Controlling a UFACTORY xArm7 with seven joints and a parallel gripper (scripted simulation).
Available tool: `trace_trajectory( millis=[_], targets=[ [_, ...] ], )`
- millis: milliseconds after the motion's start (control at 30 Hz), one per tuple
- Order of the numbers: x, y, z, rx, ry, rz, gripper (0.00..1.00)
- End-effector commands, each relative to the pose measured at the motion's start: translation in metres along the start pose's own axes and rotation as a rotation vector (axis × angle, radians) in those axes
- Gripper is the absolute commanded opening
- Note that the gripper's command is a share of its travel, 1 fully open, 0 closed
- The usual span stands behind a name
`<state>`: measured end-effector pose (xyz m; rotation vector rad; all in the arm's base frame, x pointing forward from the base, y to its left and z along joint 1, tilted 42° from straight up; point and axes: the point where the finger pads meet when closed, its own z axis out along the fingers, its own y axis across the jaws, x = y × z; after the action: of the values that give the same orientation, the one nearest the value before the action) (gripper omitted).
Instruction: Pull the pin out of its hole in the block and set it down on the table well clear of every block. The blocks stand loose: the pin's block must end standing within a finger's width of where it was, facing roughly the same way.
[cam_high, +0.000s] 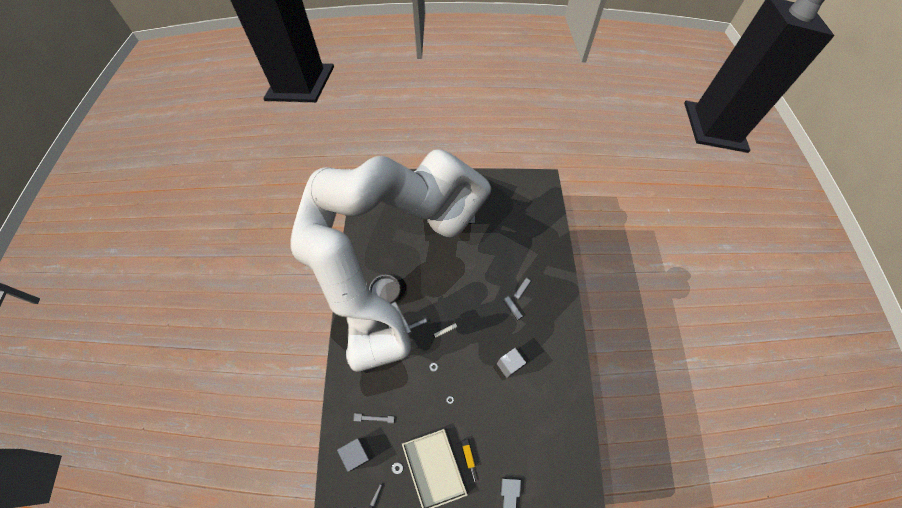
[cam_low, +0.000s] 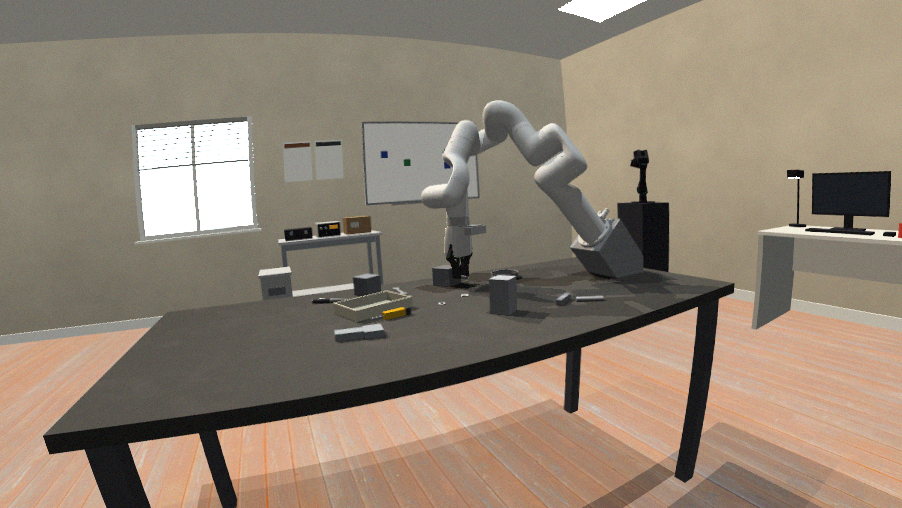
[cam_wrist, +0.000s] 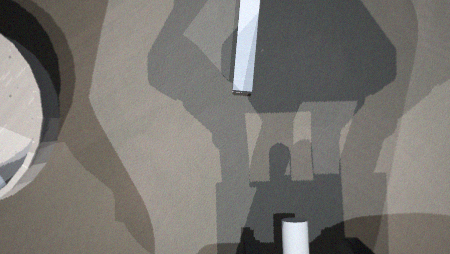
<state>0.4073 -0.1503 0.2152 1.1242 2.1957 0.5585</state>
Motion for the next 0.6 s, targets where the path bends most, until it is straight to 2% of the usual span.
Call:
trace_trajectory(
  millis=[0, 567],
  targets=[
    [-0.0009, 0.0003, 0.0004, 0.012, -0.011, -0.015, 0.43],
    [-0.0007, -0.0004, 0.0013, 0.022, -0.016, -0.023, 0.43]
  ],
)
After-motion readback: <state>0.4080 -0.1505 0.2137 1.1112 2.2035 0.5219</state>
